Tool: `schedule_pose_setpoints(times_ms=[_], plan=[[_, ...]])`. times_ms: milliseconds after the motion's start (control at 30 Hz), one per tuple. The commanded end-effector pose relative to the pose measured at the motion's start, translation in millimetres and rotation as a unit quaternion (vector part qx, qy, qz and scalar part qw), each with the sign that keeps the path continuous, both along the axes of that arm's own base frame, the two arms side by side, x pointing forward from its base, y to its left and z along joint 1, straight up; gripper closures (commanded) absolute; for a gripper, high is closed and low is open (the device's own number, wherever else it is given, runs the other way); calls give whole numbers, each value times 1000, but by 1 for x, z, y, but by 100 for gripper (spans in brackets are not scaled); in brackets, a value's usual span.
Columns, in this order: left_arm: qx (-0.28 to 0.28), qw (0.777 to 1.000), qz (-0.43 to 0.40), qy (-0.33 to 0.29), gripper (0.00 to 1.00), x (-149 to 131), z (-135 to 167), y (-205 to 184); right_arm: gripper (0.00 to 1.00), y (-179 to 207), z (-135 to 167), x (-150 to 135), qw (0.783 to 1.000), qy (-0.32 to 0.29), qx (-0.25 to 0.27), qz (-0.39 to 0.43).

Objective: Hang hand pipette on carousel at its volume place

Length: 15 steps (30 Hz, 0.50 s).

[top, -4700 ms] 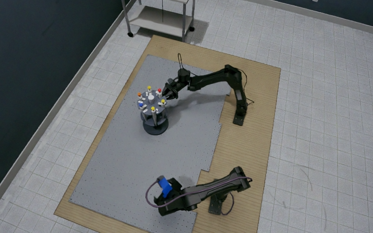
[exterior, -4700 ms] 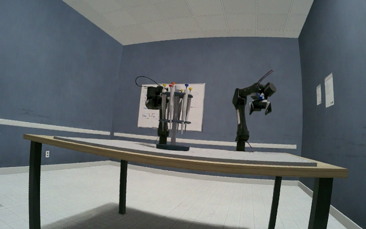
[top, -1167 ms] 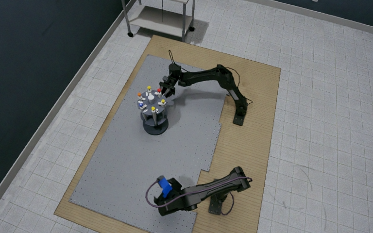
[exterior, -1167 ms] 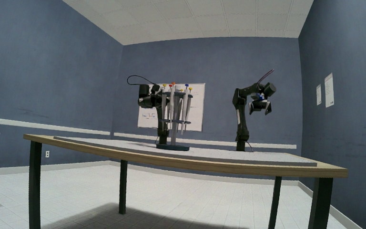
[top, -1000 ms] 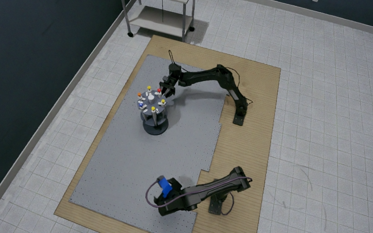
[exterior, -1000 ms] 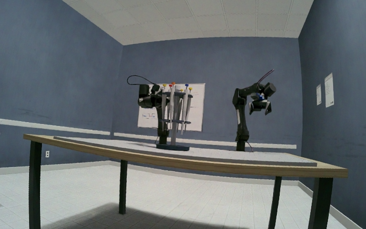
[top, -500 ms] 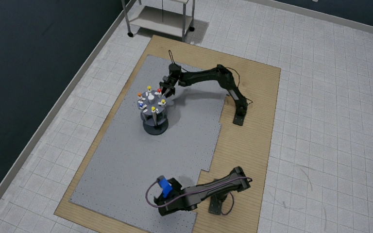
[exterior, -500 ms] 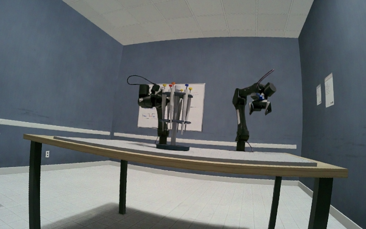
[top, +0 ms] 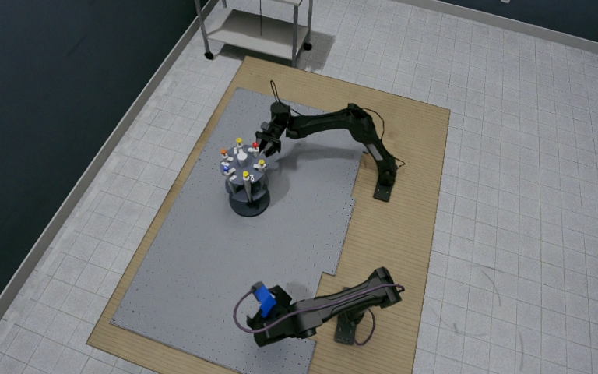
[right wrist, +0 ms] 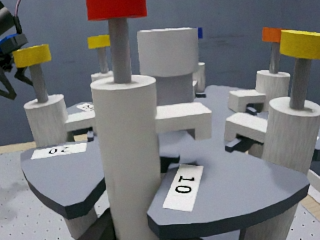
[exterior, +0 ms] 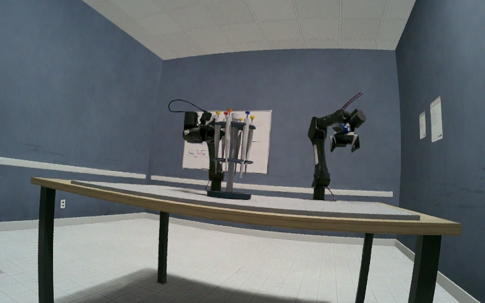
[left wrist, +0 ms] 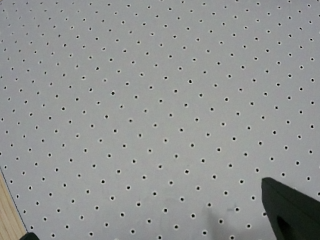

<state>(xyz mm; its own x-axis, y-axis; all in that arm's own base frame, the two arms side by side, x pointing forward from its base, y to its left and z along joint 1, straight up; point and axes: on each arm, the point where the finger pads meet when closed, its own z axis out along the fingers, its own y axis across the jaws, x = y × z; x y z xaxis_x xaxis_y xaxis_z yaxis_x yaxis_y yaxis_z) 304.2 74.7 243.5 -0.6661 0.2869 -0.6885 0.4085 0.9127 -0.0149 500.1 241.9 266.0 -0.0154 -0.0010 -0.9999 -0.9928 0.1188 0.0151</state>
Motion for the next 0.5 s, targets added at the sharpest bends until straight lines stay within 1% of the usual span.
schedule_pose_setpoints(times_ms=[0,267,367,467], plan=[[4,1000,-5,-19,0,4,9,1,88,4,29,-10,999,-33,3,19],[4,1000,-5,-19,0,4,9,1,88,4,29,-10,999,-33,3,19],[4,1000,-5,-19,0,4,9,1,88,-6,26,-7,999,-33,3,11],[4,1000,-5,-19,0,4,9,1,88,-3,26,-9,999,-33,3,14]])
